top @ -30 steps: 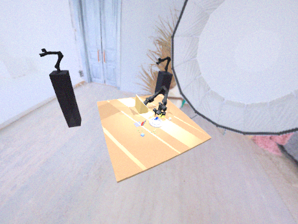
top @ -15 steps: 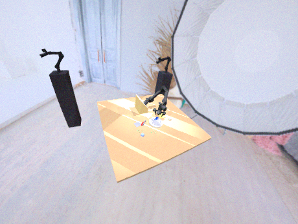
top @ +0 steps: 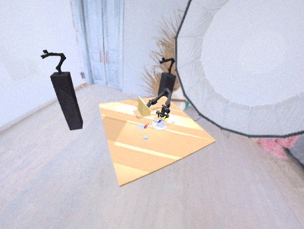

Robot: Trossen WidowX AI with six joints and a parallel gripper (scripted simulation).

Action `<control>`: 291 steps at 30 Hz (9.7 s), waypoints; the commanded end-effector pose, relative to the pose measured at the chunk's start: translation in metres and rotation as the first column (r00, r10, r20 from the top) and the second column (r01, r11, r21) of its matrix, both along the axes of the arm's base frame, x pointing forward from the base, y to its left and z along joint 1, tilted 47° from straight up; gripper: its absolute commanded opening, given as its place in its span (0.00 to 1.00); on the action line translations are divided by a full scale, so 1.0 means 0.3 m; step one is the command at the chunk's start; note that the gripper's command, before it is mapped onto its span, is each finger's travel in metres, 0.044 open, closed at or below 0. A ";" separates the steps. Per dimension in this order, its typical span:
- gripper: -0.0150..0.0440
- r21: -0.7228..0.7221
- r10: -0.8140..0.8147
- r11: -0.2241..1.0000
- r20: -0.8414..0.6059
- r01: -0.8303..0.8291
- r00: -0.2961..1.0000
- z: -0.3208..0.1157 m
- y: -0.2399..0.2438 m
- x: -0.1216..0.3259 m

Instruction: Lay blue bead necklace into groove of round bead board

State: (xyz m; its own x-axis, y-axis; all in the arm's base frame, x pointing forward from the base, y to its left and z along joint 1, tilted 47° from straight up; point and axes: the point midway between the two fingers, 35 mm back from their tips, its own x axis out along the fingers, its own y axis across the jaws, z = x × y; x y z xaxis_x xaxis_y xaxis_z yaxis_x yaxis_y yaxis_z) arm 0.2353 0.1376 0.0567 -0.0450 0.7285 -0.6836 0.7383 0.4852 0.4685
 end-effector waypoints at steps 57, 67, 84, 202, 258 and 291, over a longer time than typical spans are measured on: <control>0.78 0.003 0.051 0.999 0.063 -0.052 0.997 -0.038 -0.028 -0.011; 0.78 0.003 0.053 0.999 0.061 -0.053 0.997 -0.069 0.003 -0.014; 0.69 0.009 0.058 0.998 0.062 -0.058 0.996 -0.105 0.048 -0.020; 1.00 0.004 0.055 0.998 0.059 -0.056 0.997 -0.094 -0.037 0.170; 0.78 0.003 0.048 0.999 0.051 -0.048 0.998 -0.092 0.009 -0.033; 0.25 0.007 0.051 0.999 0.054 -0.051 0.997 -0.113 0.039 -0.038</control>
State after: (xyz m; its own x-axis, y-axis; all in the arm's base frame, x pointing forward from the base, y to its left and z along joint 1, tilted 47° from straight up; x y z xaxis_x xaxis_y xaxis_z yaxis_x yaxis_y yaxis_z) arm 0.2238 0.1494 0.0228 -0.0462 0.7319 -0.6798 0.6880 0.5167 0.5096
